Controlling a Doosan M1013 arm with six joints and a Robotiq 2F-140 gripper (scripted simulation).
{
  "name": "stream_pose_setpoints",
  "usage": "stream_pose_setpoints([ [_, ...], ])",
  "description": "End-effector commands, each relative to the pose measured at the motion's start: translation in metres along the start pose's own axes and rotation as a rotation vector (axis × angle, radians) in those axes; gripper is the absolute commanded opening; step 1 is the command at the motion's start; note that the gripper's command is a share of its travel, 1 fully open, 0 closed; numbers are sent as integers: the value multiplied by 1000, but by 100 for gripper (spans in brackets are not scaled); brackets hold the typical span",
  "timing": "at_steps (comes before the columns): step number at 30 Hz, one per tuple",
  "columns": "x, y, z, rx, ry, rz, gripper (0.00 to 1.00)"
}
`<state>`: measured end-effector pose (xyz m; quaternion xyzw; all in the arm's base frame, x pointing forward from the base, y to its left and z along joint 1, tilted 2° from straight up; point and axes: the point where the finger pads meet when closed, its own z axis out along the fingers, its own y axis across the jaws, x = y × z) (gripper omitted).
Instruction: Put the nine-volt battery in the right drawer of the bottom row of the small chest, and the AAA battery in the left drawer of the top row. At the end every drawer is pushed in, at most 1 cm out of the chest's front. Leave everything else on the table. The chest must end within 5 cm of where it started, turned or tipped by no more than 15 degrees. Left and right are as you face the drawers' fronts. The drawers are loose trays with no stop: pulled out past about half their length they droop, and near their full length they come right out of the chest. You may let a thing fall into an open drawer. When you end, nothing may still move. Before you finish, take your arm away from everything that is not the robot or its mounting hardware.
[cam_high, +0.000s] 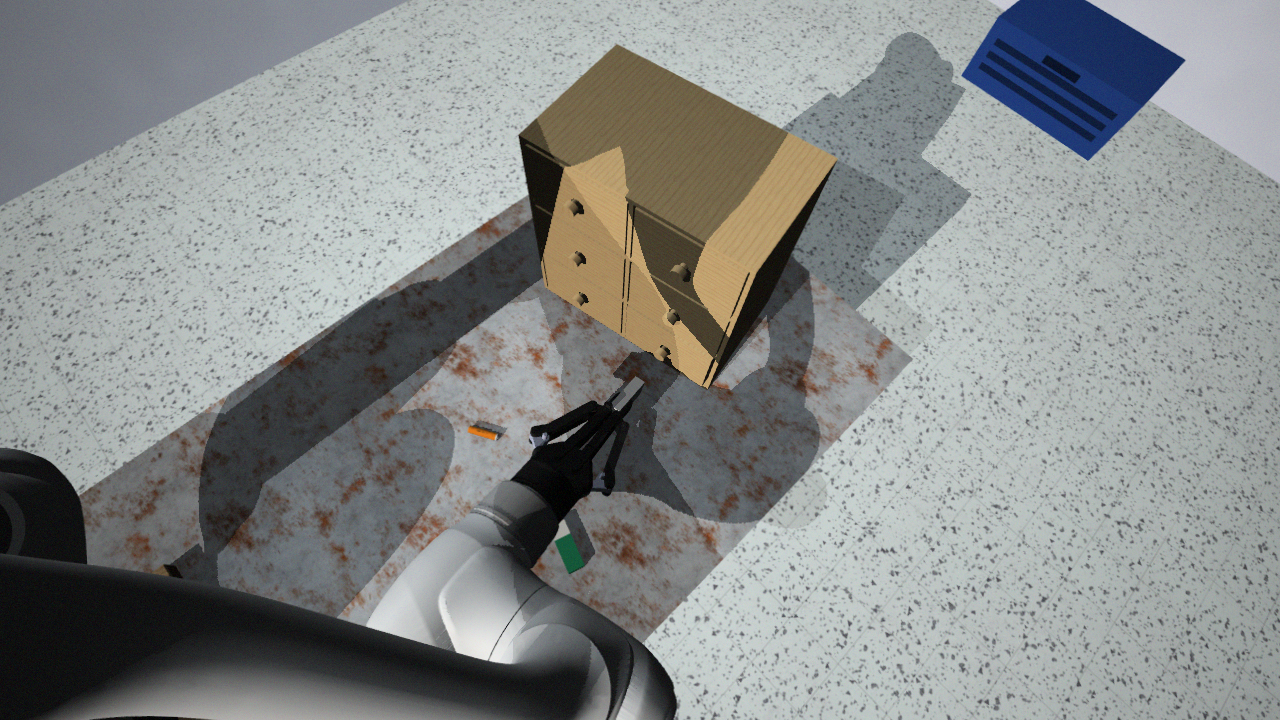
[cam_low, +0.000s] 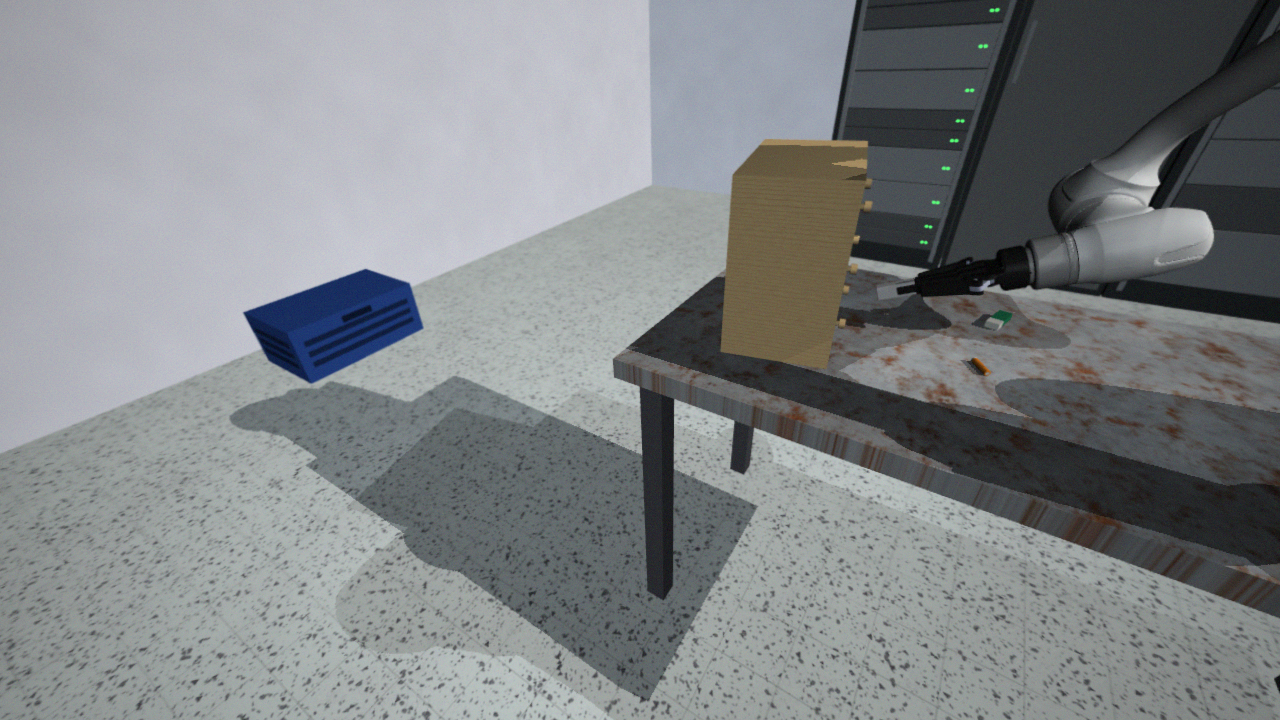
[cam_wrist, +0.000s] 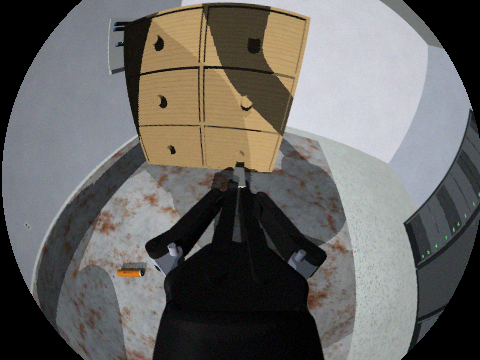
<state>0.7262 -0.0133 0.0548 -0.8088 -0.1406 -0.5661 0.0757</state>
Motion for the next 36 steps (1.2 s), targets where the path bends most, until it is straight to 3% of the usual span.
stream_pose_setpoints([
  [1, 9, 0, -9, 0, 0, 0, 0],
  [9, 63, 0, -68, 0, 0, 0, 0],
  [15, 73, 0, -78, 0, 0, 0, 0],
  [28, 74, 0, -80, 1, -18, 0, 0],
  [36, 77, 0, -88, 1, -89, 0, 0],
])
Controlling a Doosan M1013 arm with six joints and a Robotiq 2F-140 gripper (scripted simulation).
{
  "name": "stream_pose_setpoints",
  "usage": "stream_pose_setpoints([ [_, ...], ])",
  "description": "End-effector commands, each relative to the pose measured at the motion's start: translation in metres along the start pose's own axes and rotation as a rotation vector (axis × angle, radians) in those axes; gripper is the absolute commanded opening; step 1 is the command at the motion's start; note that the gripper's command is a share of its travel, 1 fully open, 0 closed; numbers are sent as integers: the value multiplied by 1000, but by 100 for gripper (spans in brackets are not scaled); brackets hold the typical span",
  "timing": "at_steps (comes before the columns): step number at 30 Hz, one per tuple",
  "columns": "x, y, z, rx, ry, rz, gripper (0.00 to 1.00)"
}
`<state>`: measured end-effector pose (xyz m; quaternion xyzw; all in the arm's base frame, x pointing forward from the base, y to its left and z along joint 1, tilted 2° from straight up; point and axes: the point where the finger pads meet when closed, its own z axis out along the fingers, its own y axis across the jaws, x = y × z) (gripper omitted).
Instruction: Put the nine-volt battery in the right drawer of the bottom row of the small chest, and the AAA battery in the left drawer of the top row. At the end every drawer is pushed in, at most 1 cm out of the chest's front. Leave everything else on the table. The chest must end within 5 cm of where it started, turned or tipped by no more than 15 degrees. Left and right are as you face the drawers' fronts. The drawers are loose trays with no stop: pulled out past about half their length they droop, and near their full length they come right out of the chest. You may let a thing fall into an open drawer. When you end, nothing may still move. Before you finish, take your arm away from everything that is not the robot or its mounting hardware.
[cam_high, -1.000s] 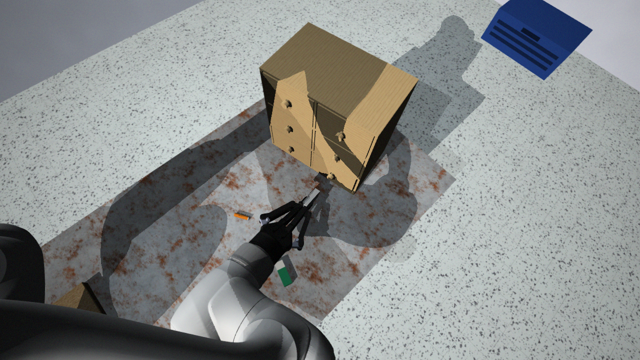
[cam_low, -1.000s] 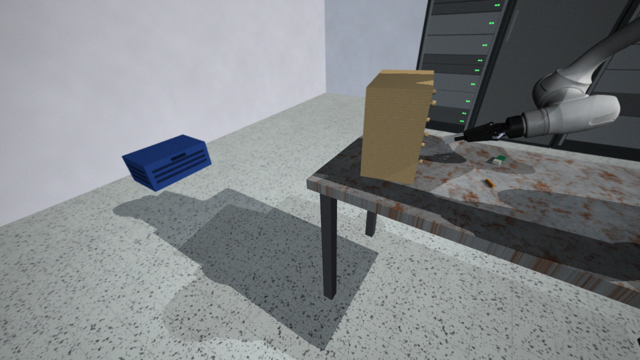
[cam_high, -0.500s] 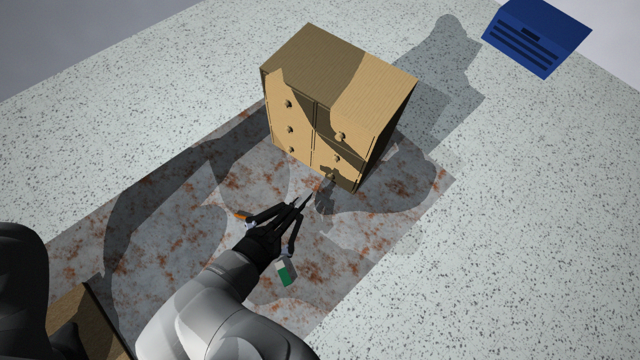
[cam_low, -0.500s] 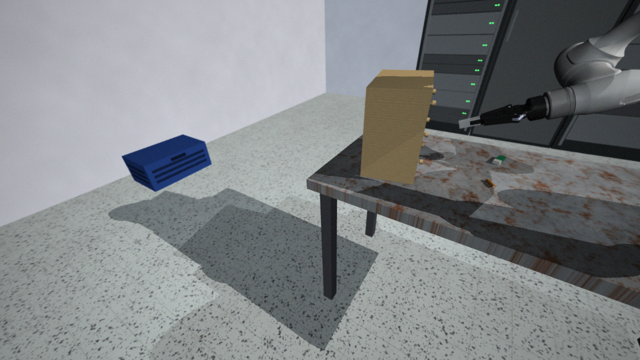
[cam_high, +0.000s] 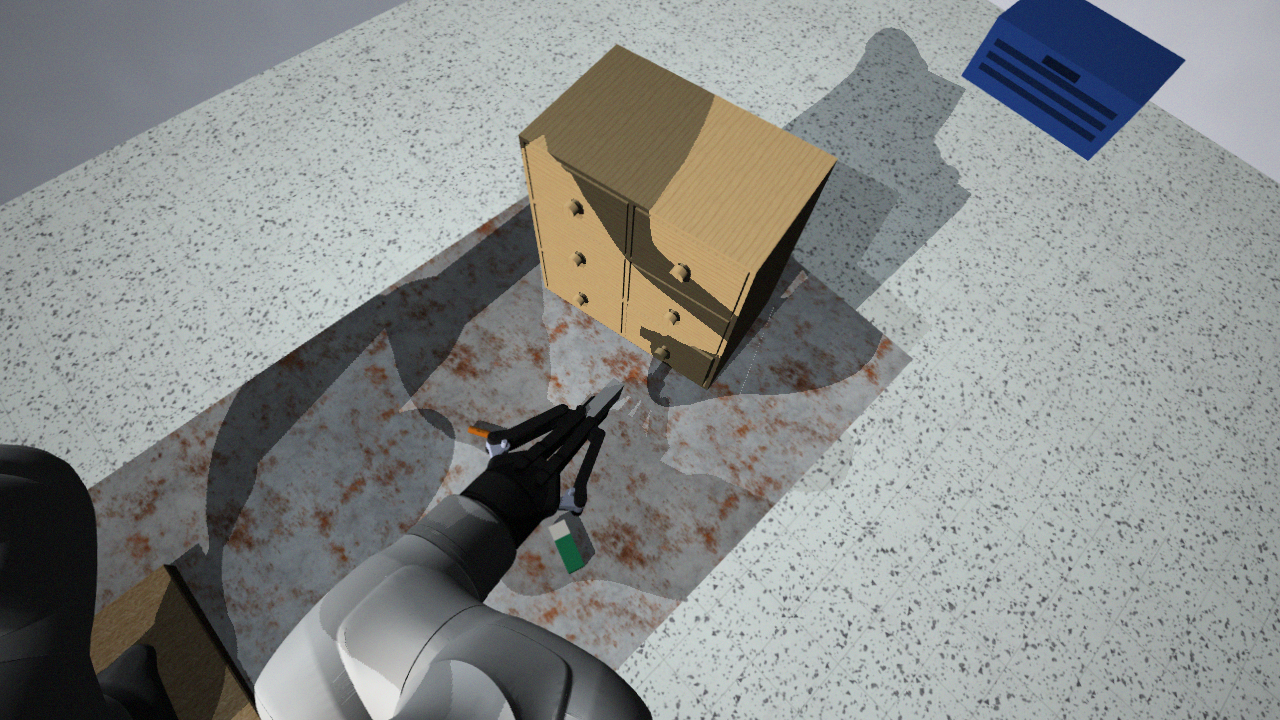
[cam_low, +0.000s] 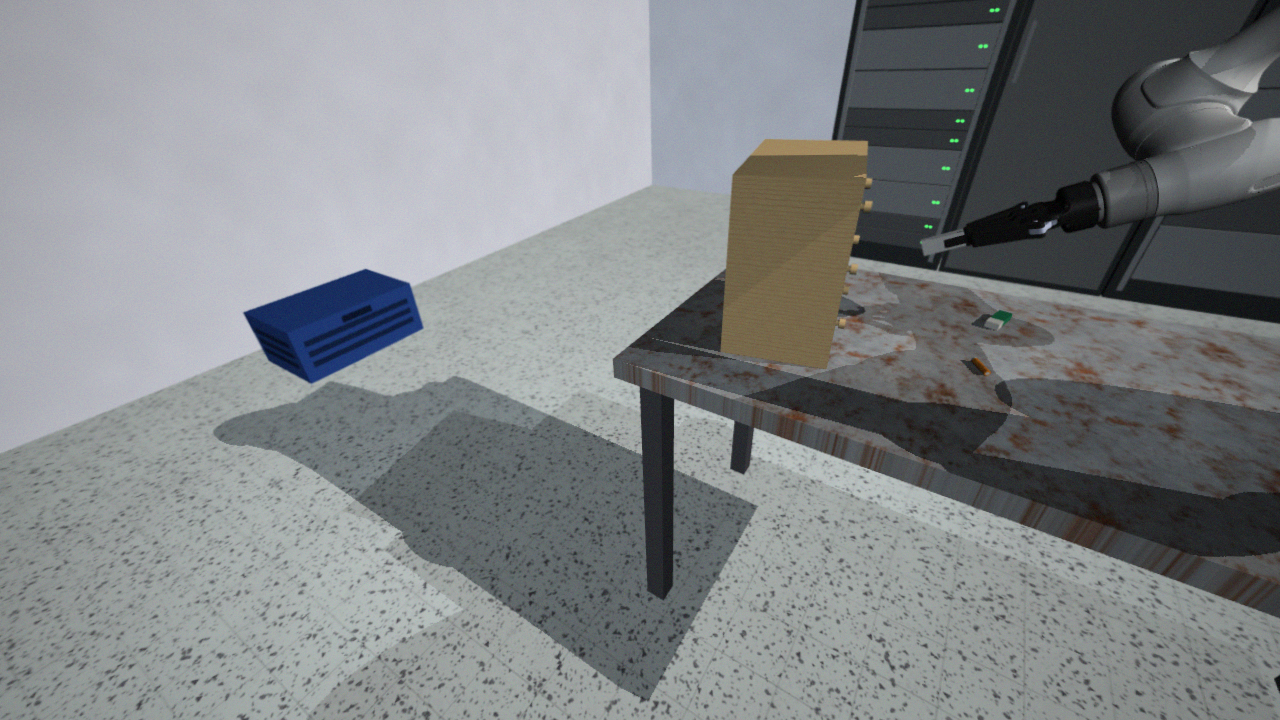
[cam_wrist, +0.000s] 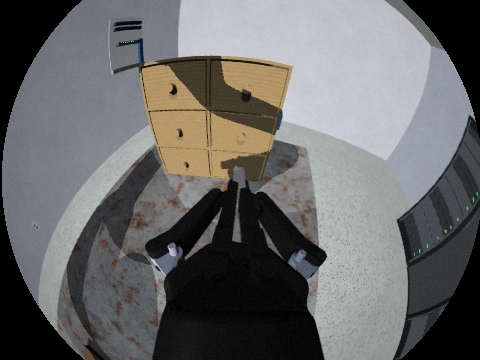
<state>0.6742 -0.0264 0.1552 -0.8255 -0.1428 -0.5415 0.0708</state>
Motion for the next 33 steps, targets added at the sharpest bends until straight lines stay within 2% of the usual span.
stream_pose_setpoints([
  [1, 2, 0, -4, 2, -42, 1, 0],
  [33, 18, 0, -46, 2, -423, 0, 0],
])
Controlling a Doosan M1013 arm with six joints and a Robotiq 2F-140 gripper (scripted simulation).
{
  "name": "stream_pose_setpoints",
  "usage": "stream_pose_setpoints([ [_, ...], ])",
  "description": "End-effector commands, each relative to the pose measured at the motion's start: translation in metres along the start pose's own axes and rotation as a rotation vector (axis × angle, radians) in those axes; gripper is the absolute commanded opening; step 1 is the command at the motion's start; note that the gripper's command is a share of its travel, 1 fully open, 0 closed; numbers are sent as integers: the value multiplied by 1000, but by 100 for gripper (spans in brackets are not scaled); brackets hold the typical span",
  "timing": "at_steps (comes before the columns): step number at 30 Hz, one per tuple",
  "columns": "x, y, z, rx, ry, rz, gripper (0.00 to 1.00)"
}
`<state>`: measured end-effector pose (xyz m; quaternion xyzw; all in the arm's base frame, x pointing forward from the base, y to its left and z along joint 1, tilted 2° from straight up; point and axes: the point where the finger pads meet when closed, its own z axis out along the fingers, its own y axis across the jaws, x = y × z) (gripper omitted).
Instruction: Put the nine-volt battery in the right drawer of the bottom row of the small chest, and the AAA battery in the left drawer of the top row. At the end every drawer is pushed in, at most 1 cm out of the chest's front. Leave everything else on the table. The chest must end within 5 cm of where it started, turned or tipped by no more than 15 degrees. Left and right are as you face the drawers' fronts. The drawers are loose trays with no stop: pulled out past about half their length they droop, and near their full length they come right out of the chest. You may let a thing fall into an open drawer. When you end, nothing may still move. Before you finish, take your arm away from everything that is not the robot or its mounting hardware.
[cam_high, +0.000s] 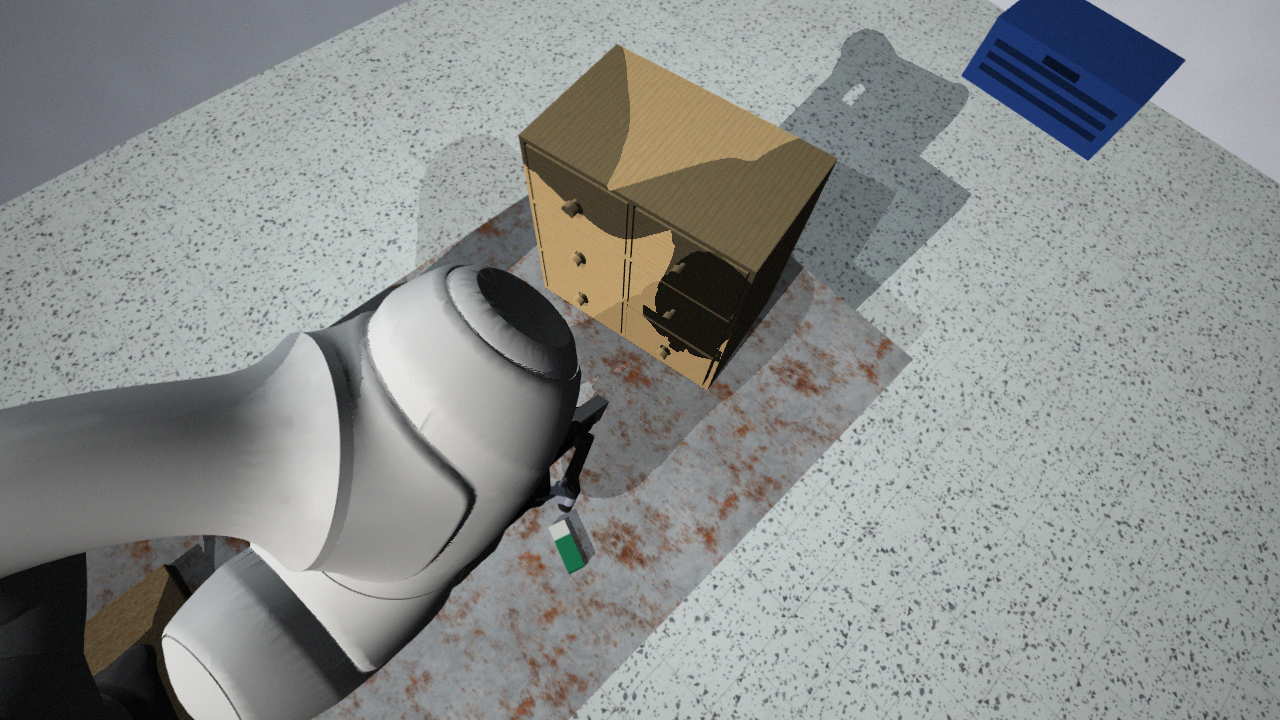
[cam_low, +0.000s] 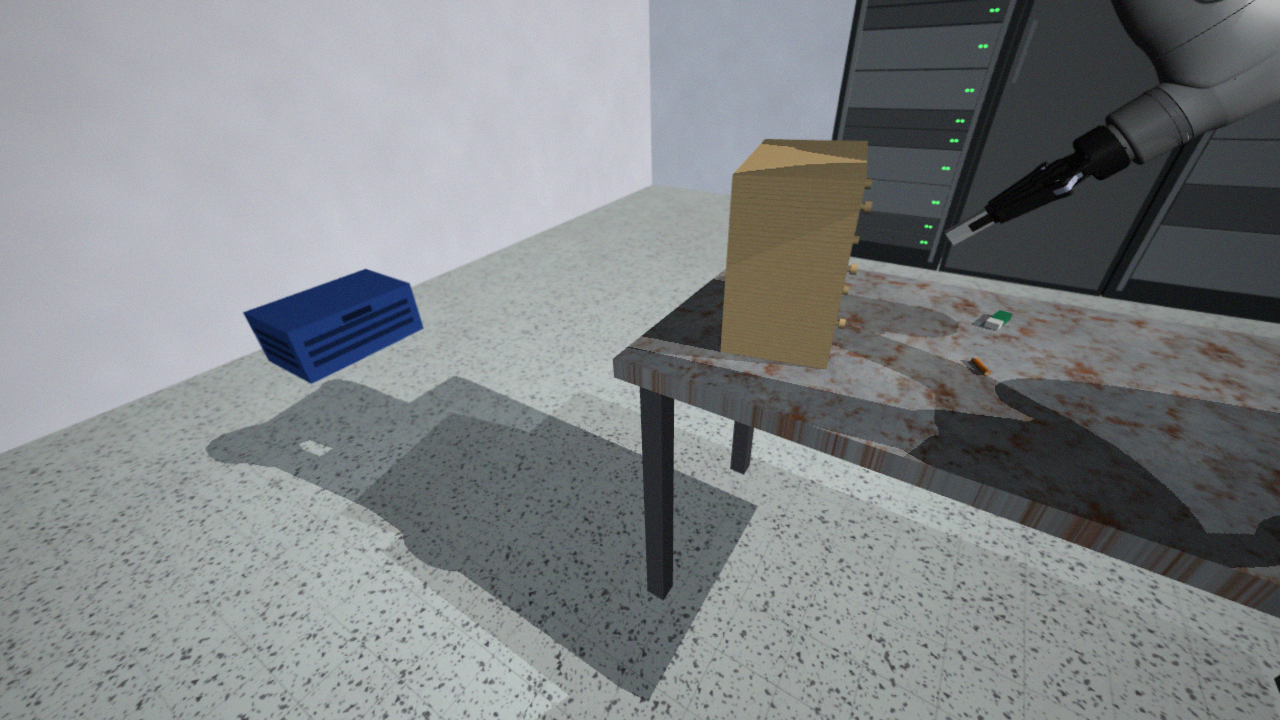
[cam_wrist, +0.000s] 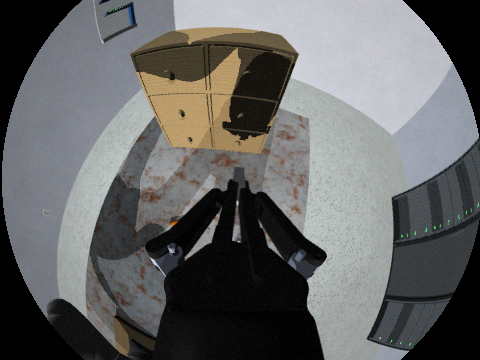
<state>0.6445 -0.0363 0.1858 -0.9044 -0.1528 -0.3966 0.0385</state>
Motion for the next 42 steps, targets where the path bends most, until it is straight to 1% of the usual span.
stream_pose_setpoints([
  [1, 1, -1, -7, 16, -101, 6, 0],
  [8, 1, -1, -21, 17, -223, 5, 0],
  [10, 1, -1, -21, 17, -223, 5, 0],
  [11, 1, -1, -24, 16, -244, 5, 0],
  [15, 2, -1, -35, 16, -342, 4, 0],
  [21, 2, 0, -57, 16, -528, 2, 0],
  [25, 2, 0, -69, 17, -633, 2, 0],
  [27, 2, 0, -69, 17, -633, 2, 0],
  [31, 3, 0, -79, 17, -714, 1, 0],
  [35, 3, 0, -85, 17, -771, 0, 0],
  [42, 3, 0, -91, 17, -818, 0, 0],
])
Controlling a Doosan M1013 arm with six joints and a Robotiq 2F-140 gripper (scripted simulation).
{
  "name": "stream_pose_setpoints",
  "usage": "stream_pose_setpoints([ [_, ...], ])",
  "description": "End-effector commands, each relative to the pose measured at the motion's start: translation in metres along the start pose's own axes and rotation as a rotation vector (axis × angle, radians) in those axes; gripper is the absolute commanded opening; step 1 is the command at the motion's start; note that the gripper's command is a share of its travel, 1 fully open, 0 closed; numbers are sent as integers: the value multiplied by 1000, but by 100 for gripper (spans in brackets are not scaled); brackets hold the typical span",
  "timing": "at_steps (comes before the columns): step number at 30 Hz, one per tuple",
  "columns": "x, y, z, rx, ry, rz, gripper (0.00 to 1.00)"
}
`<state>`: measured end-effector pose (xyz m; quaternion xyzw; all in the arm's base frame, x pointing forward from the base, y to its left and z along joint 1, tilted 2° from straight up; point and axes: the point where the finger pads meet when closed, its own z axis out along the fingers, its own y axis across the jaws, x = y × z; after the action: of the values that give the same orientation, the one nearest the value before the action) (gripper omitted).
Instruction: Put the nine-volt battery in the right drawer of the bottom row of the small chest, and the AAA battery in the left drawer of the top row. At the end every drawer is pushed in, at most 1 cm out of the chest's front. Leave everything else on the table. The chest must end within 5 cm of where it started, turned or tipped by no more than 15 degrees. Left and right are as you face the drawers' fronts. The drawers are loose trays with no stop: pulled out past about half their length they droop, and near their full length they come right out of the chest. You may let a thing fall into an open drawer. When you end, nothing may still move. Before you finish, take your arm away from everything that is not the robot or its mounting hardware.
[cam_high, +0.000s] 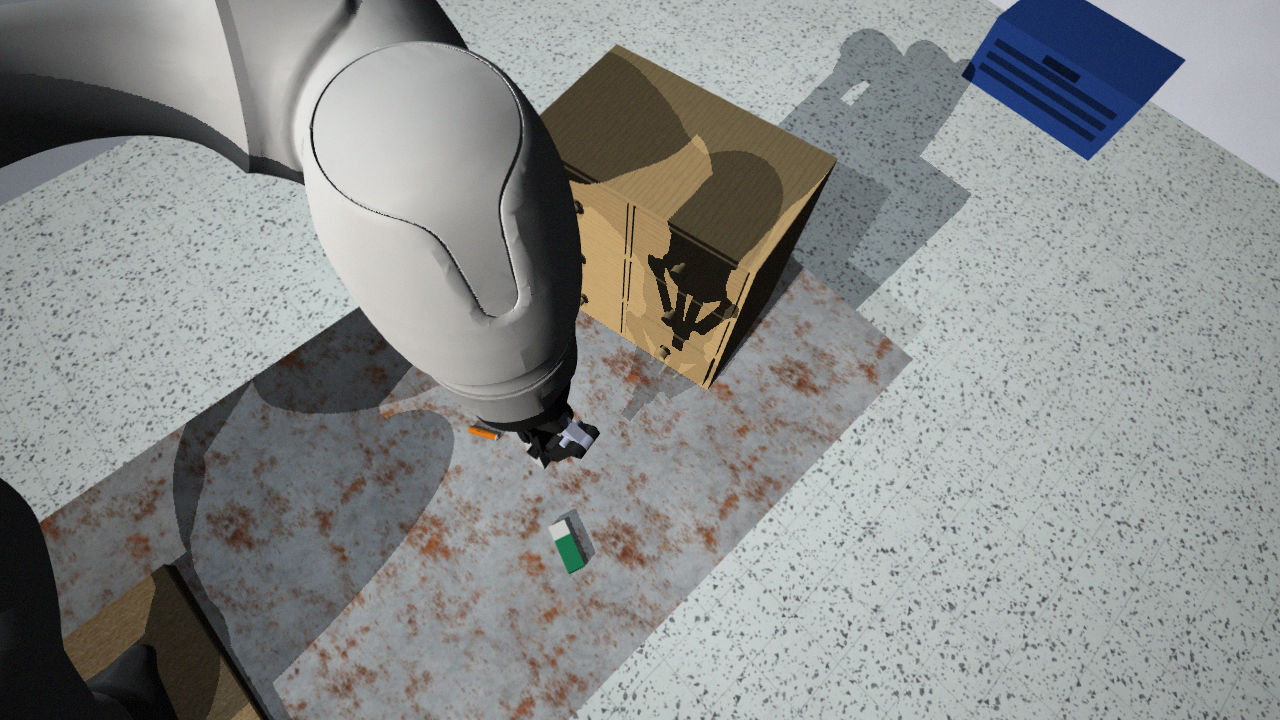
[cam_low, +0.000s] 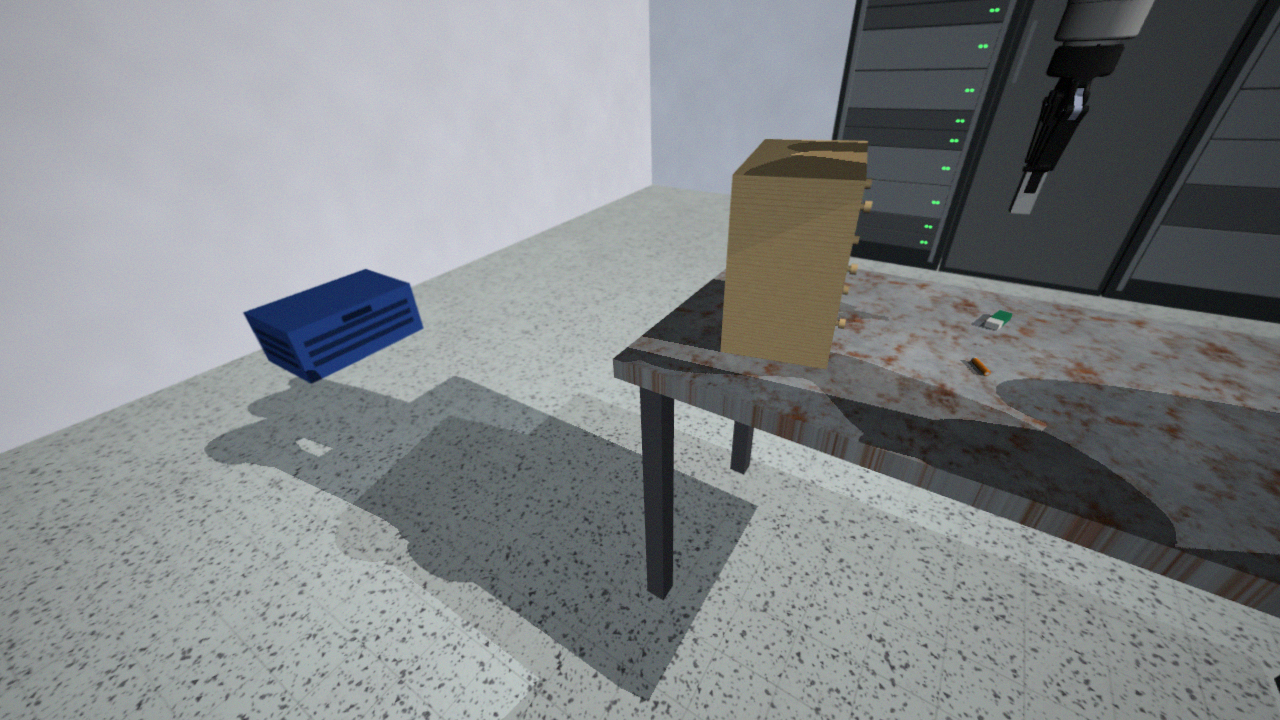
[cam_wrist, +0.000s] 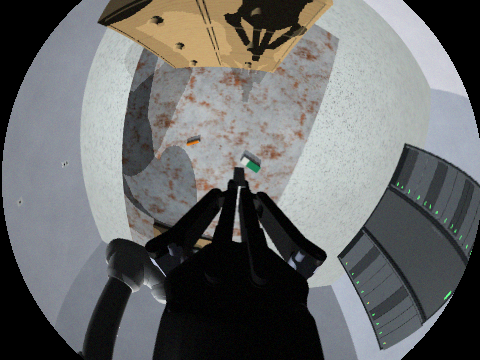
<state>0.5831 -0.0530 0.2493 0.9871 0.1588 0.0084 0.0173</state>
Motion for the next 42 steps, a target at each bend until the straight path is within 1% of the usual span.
stream_pose_setpoints([
  [1, -1, 0, -1, 0, -11, 0, 0],
  [20, -1, -2, -3, 0, -17, 0, 0],
  [21, 2, -11, -11, 0, -17, 0, 0],
  [22, 8, -31, -28, 0, -17, 0, 0],
  [23, 13, -57, -51, 0, -17, 0, 0],
  [25, 13, -59, -53, 0, -17, 0, 0],
  [26, 16, -85, -75, 0, -17, 0, 0],
  [27, 17, -90, -80, 0, -17, 0, 0],
  [28, 17, -90, -80, 0, -17, 0, 0],
  [29, 17, -117, -103, 0, -17, 0, 0],
  [31, 17, -119, -104, 0, -17, 0, 0],
  [32, 16, -139, -122, 0, -17, 0, 0],
  [33, 16, -139, -122, 0, -17, 0, 0],
  [34, 15, -149, -130, 0, -17, 0, 0],
  [42, 15, -151, -132, 0, -15, 0, 0],
])
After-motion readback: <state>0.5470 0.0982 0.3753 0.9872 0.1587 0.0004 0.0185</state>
